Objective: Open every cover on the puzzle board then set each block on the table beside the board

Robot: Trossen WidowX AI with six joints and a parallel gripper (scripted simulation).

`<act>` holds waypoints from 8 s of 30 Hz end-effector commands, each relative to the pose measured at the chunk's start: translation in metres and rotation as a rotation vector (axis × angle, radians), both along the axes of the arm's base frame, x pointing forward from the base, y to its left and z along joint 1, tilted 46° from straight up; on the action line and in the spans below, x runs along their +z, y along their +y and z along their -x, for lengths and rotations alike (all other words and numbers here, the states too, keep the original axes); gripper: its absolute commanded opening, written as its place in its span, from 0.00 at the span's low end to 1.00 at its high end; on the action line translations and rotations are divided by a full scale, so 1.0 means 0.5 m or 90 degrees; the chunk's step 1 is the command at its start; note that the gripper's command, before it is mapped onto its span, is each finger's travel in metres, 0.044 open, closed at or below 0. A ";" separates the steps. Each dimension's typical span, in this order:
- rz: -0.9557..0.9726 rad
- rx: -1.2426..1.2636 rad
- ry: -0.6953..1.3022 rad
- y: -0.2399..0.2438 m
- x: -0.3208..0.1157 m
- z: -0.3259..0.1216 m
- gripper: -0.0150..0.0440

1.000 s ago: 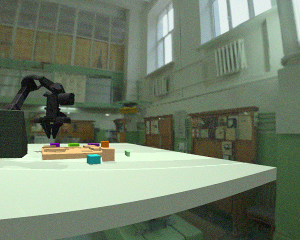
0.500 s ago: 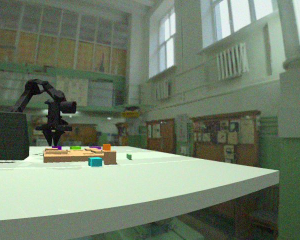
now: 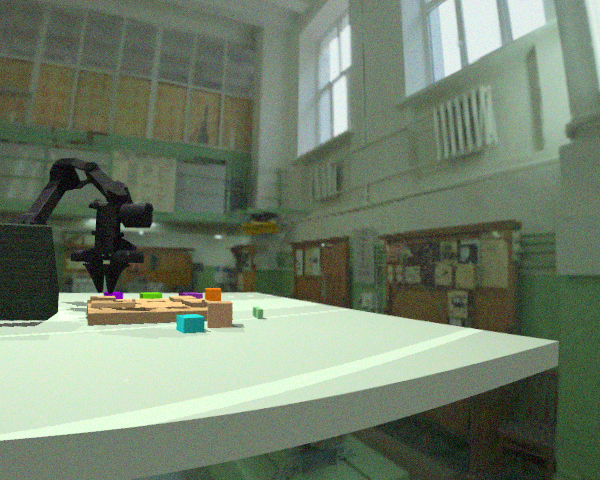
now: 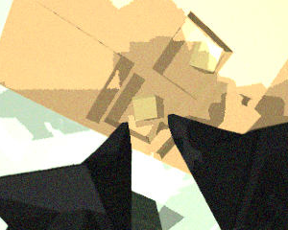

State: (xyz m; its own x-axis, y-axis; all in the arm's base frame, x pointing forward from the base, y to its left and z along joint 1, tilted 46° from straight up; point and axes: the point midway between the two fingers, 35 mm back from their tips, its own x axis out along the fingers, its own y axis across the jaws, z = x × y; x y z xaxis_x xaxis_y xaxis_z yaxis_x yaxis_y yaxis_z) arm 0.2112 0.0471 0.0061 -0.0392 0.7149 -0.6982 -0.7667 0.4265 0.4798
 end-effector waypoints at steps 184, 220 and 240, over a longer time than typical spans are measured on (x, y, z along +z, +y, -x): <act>-0.002 -0.004 -0.002 0.172 0.361 -0.048 0.39; -0.001 -0.001 -0.002 0.250 0.308 -0.050 0.39; -0.003 -0.002 -0.003 0.298 0.264 -0.045 0.39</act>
